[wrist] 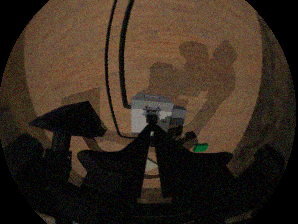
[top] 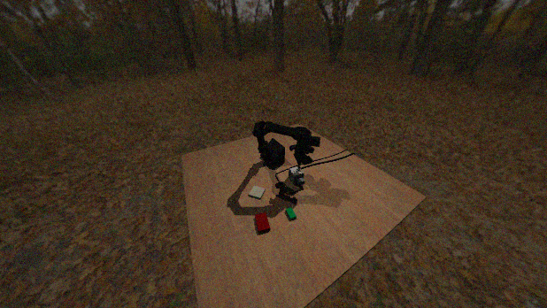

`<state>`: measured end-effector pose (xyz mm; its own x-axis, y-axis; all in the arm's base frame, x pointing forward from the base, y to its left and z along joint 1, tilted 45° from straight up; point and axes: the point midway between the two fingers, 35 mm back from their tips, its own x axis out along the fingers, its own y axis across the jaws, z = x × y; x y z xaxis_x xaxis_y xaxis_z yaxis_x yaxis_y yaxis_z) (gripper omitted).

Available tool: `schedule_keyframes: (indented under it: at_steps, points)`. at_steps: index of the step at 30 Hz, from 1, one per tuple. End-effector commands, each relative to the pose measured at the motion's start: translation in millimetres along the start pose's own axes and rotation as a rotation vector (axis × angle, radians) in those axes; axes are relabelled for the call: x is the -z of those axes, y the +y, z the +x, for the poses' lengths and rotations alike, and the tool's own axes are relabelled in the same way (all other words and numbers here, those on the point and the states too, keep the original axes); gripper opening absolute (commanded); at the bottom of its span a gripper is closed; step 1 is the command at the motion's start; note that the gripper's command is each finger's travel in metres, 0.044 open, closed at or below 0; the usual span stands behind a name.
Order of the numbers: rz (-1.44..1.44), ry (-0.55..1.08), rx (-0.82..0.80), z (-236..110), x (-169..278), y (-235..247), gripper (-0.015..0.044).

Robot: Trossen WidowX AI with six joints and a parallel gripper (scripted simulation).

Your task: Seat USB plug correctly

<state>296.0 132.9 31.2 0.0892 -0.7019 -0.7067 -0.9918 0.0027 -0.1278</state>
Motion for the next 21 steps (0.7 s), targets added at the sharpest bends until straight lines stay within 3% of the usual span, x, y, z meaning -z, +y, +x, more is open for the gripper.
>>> schedule_keyframes:
  at_steps: [1,21]
  points:
    - [0.008,0.001,0.004,0.4,0.2,-0.7,0.0000]
    - [0.023,0.004,0.004,2.8,1.2,-1.0,0.0000]
